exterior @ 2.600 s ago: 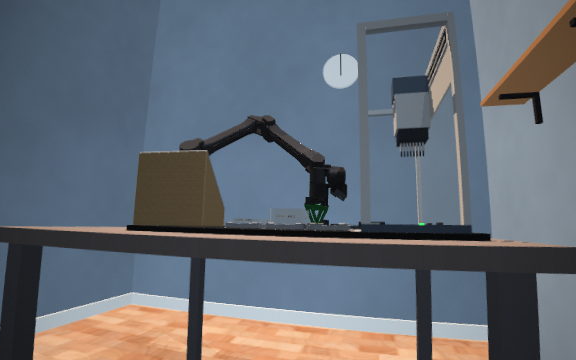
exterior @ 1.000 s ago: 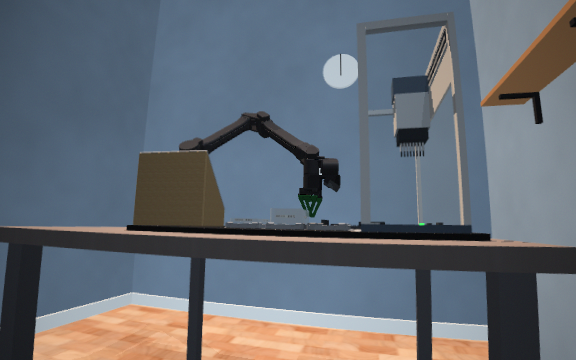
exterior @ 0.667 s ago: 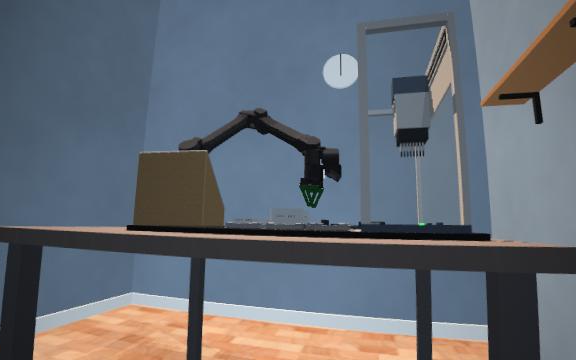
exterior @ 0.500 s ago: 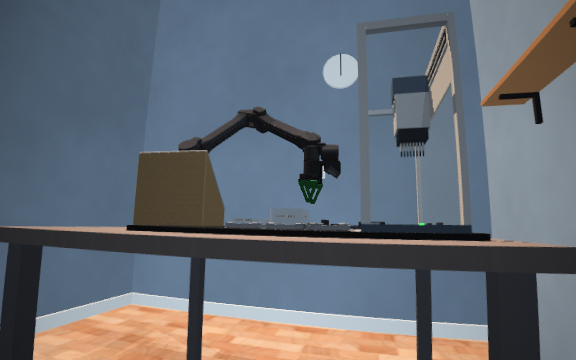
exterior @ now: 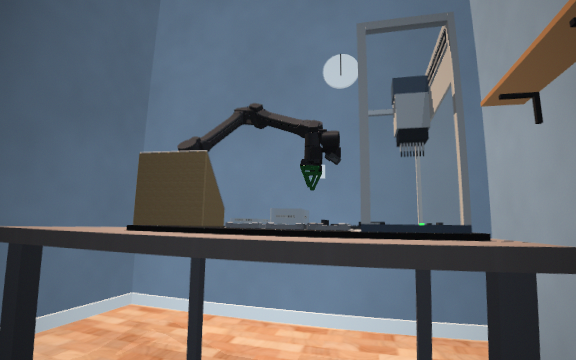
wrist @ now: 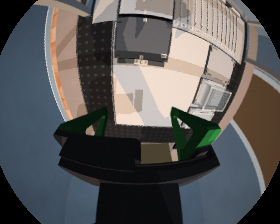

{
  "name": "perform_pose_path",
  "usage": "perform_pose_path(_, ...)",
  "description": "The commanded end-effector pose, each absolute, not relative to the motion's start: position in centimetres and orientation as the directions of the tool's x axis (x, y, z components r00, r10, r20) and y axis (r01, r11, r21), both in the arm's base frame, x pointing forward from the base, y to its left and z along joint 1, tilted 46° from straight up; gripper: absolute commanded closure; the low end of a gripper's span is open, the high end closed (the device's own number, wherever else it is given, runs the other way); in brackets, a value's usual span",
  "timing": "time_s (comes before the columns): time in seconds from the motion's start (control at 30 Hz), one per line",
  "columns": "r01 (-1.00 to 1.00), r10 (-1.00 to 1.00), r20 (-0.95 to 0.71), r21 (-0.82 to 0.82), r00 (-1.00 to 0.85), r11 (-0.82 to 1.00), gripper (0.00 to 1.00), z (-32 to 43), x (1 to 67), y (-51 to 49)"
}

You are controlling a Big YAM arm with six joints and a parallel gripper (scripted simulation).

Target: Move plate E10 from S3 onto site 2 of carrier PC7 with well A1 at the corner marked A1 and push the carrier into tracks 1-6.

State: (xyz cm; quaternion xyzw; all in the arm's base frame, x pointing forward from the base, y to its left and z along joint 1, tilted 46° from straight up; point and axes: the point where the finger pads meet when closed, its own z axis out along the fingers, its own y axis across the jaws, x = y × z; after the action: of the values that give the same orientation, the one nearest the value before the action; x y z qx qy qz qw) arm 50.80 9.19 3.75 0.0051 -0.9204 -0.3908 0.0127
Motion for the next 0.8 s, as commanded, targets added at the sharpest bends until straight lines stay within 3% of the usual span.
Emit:
perform_pose_path(0.0,-0.101,-0.026,-0.117,0.703,-0.993,0.704,0.0,8.7,53.2,4.8)
perform_pose_path(0.4,-0.084,-0.065,-0.054,0.716,-0.996,0.693,0.0,7.3,51.5,5.9)
perform_pose_path(0.77,-0.07,0.176,-0.266,0.712,-0.948,0.699,0.0,11.3,51.9,1.0)
